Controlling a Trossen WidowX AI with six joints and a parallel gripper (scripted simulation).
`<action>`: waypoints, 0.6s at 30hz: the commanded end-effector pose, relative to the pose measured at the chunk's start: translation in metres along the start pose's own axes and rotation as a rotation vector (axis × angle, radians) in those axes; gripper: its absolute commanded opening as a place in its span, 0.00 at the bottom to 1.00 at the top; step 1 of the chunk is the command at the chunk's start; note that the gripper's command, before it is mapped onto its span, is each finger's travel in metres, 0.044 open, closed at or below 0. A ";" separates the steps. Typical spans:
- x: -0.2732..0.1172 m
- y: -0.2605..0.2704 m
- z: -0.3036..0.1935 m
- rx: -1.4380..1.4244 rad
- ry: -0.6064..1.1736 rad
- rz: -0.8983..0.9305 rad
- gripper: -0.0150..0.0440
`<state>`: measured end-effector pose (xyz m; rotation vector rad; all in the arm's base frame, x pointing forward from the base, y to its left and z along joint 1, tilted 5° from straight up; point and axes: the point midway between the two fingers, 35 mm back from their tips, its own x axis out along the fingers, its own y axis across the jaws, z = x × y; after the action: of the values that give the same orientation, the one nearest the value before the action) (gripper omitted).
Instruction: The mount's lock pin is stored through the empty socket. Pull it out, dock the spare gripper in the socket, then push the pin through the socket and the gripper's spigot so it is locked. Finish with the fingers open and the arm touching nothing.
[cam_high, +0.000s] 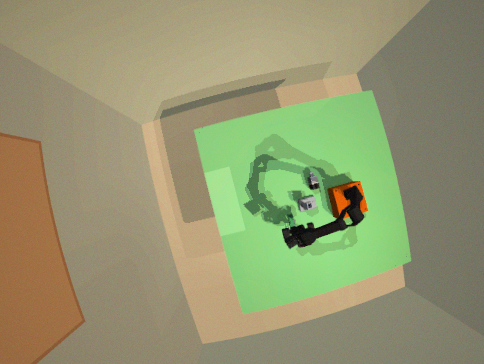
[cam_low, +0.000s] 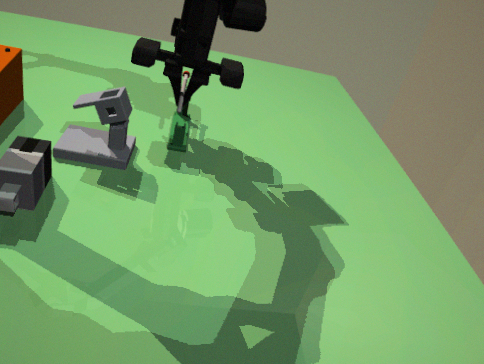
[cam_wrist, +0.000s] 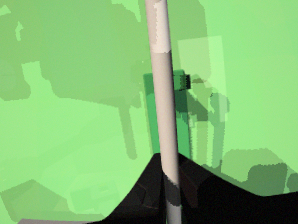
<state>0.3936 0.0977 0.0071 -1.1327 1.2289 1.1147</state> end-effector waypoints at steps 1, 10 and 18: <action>-0.007 -0.002 -0.011 -0.003 -0.001 -0.005 0.25; -0.016 -0.006 -0.037 -0.016 0.001 -0.006 0.25; -0.010 -0.006 -0.040 -0.017 0.002 -0.004 0.25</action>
<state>0.3948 0.0577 0.0196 -1.1428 1.2240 1.1203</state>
